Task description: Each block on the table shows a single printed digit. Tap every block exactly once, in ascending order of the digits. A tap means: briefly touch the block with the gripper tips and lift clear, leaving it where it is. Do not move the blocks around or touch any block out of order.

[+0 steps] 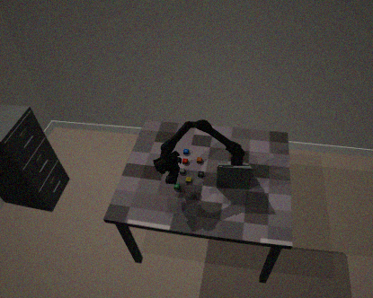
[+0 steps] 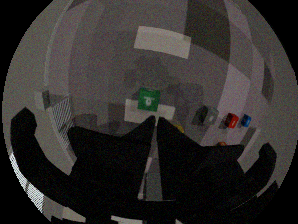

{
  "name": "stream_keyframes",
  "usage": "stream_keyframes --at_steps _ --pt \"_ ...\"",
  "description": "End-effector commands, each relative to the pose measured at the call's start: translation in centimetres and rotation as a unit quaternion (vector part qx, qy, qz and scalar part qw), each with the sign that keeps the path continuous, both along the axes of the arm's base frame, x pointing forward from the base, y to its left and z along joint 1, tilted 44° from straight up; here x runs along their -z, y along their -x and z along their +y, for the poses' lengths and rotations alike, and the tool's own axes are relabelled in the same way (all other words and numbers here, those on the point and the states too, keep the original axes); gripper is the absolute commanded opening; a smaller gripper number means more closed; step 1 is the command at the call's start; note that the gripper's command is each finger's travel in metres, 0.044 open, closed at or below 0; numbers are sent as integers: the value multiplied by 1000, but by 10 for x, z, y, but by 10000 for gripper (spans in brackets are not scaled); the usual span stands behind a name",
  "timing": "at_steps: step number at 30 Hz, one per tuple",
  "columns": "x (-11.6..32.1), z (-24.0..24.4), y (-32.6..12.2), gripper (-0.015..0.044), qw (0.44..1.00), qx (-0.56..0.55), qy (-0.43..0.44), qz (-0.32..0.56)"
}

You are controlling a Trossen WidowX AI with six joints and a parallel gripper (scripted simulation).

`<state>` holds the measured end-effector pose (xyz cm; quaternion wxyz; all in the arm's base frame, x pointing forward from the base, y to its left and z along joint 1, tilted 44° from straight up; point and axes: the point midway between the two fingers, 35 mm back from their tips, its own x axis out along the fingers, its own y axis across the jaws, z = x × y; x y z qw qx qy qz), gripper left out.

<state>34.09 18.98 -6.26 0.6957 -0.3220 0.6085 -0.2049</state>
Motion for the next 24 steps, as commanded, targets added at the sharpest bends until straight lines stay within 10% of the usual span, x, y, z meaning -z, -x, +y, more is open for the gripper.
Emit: stream_keyframes --at_steps 1,14,24 --pt "-29 30 8 20 1000 -6 -10 -9" --pt "-103 -51 8 20 1000 -6 -7 -8" --pt "-74 -79 -2 20 1000 -6 -7 -8"
